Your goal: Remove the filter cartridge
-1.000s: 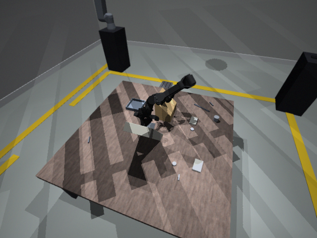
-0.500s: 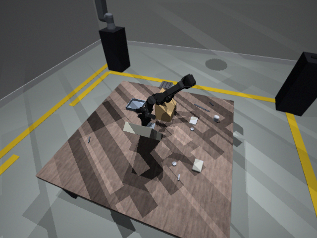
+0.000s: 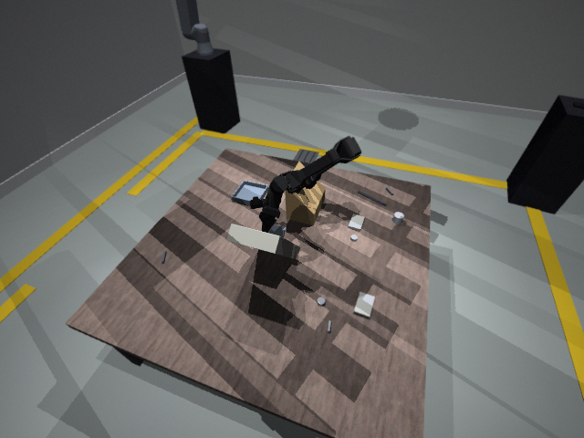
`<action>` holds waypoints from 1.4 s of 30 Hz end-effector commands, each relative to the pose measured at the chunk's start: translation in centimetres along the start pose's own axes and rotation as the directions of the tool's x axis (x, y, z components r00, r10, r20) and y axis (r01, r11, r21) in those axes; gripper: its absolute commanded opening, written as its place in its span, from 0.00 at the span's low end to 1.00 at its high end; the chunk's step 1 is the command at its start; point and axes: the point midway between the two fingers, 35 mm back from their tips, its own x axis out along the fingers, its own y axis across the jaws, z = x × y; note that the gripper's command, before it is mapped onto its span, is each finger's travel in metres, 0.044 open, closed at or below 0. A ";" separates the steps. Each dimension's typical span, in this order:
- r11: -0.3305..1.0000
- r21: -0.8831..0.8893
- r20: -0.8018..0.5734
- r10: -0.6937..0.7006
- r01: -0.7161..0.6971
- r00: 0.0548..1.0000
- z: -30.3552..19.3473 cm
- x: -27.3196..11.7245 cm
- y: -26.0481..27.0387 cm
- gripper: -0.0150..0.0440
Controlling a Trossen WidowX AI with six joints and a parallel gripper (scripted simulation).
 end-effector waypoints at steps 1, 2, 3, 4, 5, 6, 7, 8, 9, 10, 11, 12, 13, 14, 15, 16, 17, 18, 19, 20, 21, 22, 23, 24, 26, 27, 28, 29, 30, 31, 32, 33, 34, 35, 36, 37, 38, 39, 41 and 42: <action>1.000 -0.001 0.001 -0.005 0.005 1.000 0.2 -1.0 0.2 0.25; 1.000 -0.004 0.002 -0.007 0.007 1.000 0.3 -1.4 0.2 0.25; 1.000 -0.007 0.002 -0.008 0.008 1.000 0.3 -1.9 0.3 0.25; 1.000 -0.010 0.002 -0.009 0.009 1.000 0.3 -2.3 0.3 0.25; 1.000 -0.013 0.002 -0.010 0.010 1.000 0.4 -2.7 0.3 0.25; 1.000 -0.016 0.003 -0.010 0.010 1.000 0.4 -3.2 0.3 0.25; 1.000 -0.018 0.003 -0.011 0.011 1.000 0.4 -3.6 0.3 0.25; 1.000 -0.021 0.002 -0.011 0.011 1.000 0.4 -4.1 0.3 0.25; 1.000 -0.023 0.002 -0.010 0.011 1.000 0.4 -4.5 0.2 0.25; 1.000 -0.026 0.002 -0.010 0.010 1.000 0.3 -4.9 0.2 0.25; 1.000 -0.028 0.002 -0.009 0.009 1.000 0.3 -5.3 0.2 0.25; 1.000 -0.031 0.002 -0.008 0.008 1.000 0.3 -5.8 0.2 0.25; 0.999 -0.033 0.001 -0.007 0.007 1.000 0.2 -6.2 0.2 0.25; 0.999 -0.035 0.001 -0.005 0.005 1.000 0.2 -6.6 0.2 0.25; 0.999 -0.037 0.001 -0.003 0.003 1.000 0.1 -6.9 0.1 0.25; 0.999 -0.038 0.000 -0.002 0.002 1.000 0.1 -7.1 0.1 0.25; 0.999 -0.038 0.000 -0.002 0.002 1.000 0.0 -7.2 0.1 0.25; 0.999 -0.038 0.000 -0.002 0.002 1.000 0.0 -7.2 0.1 0.25; 0.999 -0.038 0.000 -0.002 0.002 1.000 0.0 -7.2 0.1 0.25; 0.999 -0.038 0.000 -0.002 0.002 1.000 0.0 -7.1 -0.1 0.25; 0.999 -0.038 0.000 -0.002 0.003 1.000 -0.1 -7.0 -0.4 0.25; 0.999 -0.038 0.000 -0.003 0.003 1.000 -0.2 -6.9 -0.7 0.25; 0.999 -0.038 0.000 -0.003 0.003 1.000 -0.3 -6.8 -1.1 0.25; 0.999 -0.038 0.000 -0.003 0.003 1.000 -0.4 -6.8 -1.4 0.25; 0.999 -0.038 0.000 -0.003 0.003 1.000 -0.6 -6.6 -2.1 0.25; 0.999 -0.038 0.000 -0.003 0.003 1.000 -0.7 -6.5 -2.4 0.25; 0.999 -0.038 0.000 -0.004 0.004 1.000 -0.8 -6.5 -2.8 0.25; 0.999 -0.038 0.000 -0.004 0.004 1.000 -1.0 -6.4 -3.1 0.25; 0.999 -0.038 0.000 -0.004 0.004 1.000 -1.1 -6.3 -3.4 0.25; 0.999 -0.037 0.000 -0.004 0.004 1.000 -1.2 -6.3 -3.8 0.25; 0.999 -0.037 0.000 -0.004 0.004 1.000 -1.4 -6.3 -4.1 0.25; 0.999 -0.037 0.000 -0.004 0.004 1.000 -1.5 -6.2 -4.4 0.25; 0.999 -0.037 0.000 -0.004 0.004 1.000 -1.7 -6.2 -4.8 0.25; 0.999 -0.037 0.000 -0.003 0.003 1.000 -1.8 -6.2 -5.1 0.25; 0.999 -0.037 0.000 -0.003 0.003 1.000 -2.0 -6.2 -5.4 0.25; 0.999 -0.037 0.000 -0.003 0.003 1.000 -2.2 -6.2 -5.7 0.25; 0.999 -0.036 0.000 -0.003 0.003 1.000 -2.3 -6.2 -6.0 0.25; 0.999 -0.036 0.000 -0.003 0.003 1.000 -2.5 -6.2 -6.3 0.25; 0.999 -0.036 0.000 -0.003 0.003 1.000 -2.9 -6.2 -6.9 0.25; 0.999 -0.036 -0.001 -0.002 0.002 1.000 -2.9 -6.2 -7.0 0.25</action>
